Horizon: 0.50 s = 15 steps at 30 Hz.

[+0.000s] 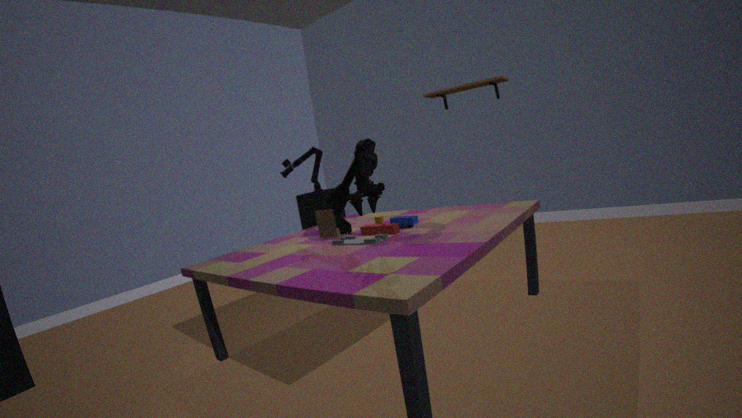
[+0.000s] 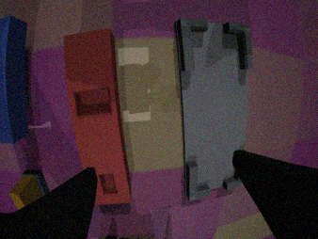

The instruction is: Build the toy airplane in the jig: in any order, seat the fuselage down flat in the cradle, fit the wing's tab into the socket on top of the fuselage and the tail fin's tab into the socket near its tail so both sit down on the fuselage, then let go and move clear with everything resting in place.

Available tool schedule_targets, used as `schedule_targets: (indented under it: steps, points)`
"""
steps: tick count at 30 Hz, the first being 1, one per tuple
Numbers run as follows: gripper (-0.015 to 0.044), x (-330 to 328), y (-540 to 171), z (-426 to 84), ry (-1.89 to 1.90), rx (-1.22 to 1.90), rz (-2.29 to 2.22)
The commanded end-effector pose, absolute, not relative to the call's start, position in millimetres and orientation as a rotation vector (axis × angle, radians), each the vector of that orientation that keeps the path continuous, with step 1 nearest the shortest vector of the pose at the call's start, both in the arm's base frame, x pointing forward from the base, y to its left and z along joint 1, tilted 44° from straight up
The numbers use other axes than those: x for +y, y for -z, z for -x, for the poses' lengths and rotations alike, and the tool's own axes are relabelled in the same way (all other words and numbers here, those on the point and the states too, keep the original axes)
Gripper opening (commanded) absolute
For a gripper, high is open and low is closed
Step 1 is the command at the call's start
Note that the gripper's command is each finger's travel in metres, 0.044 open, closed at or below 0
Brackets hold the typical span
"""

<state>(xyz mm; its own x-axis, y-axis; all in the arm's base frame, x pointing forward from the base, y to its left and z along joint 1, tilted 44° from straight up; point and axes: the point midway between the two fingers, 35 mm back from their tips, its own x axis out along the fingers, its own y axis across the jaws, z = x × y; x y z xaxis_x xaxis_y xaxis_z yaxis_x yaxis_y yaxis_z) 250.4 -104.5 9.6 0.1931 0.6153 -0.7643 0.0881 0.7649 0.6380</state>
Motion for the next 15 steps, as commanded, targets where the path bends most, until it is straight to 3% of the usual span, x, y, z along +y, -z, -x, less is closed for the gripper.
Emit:
schedule_targets:
  steps: [1, 15]
  points:
    - [0.044, -63, -36, -266, -0.452, 1.347, -0.684]
    - [0.044, -41, -17, -272, -0.455, 1.346, -0.687]
